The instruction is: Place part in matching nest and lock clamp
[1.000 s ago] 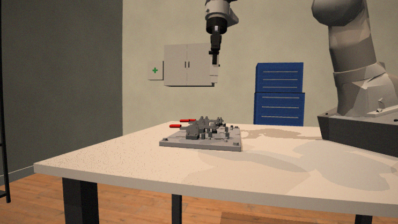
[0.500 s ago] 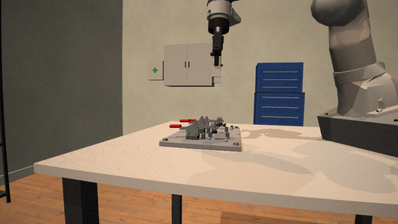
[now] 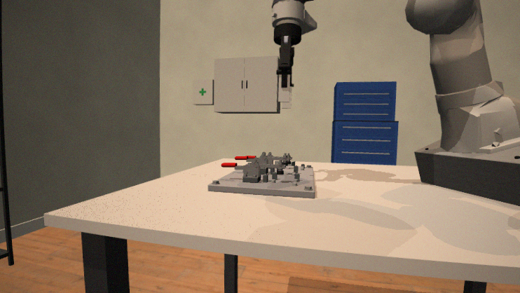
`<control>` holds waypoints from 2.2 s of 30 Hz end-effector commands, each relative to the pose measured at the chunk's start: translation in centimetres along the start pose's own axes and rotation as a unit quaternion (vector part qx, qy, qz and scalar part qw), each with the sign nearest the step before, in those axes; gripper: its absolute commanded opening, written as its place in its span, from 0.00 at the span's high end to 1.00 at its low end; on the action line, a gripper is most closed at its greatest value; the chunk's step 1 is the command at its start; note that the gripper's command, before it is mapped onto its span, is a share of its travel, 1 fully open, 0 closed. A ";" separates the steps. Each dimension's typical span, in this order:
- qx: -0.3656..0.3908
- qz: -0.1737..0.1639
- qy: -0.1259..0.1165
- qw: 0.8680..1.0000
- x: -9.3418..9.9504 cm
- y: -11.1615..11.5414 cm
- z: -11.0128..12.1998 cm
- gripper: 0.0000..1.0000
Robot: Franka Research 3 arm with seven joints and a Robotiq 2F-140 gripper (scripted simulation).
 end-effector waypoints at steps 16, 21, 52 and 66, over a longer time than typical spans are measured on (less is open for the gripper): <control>-0.023 0.003 -0.010 1.000 -0.2 -0.6 -0.4 0.00; -0.023 0.003 -0.010 1.000 -0.2 -0.6 -0.4 0.00; -0.023 0.003 -0.010 1.000 -0.2 -0.6 -0.4 1.00; -0.023 0.003 -0.010 1.000 -0.2 -0.6 -0.4 1.00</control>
Point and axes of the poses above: the point where the finger pads meet when closed, its own x axis back along the fingers, its own z axis across the jaws, y = z × x, the point moved 4 cm from there along x, back along the fingers, and after that the axes turned 12 degrees about -x, right-handed, at the moved point
